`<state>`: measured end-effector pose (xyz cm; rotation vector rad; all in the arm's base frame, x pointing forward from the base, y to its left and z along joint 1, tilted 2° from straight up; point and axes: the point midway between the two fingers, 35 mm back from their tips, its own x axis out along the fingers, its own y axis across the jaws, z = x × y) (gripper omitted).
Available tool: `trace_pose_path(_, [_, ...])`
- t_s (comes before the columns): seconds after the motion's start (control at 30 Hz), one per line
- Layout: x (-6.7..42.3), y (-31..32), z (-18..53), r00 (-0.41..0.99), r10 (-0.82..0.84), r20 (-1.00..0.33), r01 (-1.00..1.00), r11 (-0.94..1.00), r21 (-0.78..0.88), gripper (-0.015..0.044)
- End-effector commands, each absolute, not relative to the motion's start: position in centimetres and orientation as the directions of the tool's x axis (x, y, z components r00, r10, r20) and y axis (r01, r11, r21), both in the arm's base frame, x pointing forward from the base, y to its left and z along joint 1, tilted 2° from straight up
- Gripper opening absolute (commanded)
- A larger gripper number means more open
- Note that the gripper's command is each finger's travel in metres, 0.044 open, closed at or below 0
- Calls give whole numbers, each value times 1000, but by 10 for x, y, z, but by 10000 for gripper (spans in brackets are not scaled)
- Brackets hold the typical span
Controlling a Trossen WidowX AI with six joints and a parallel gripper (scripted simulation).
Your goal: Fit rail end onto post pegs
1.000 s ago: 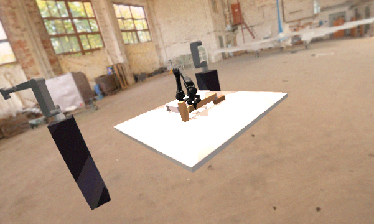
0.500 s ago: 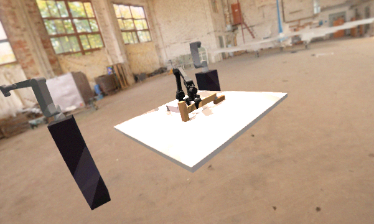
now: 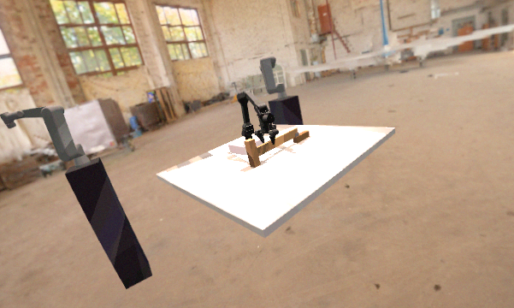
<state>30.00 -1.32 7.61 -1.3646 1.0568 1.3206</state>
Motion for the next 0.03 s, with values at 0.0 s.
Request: trace_pose_path(0.0, [300,-13,77,50,21,-999,-980,-191,-53,440])
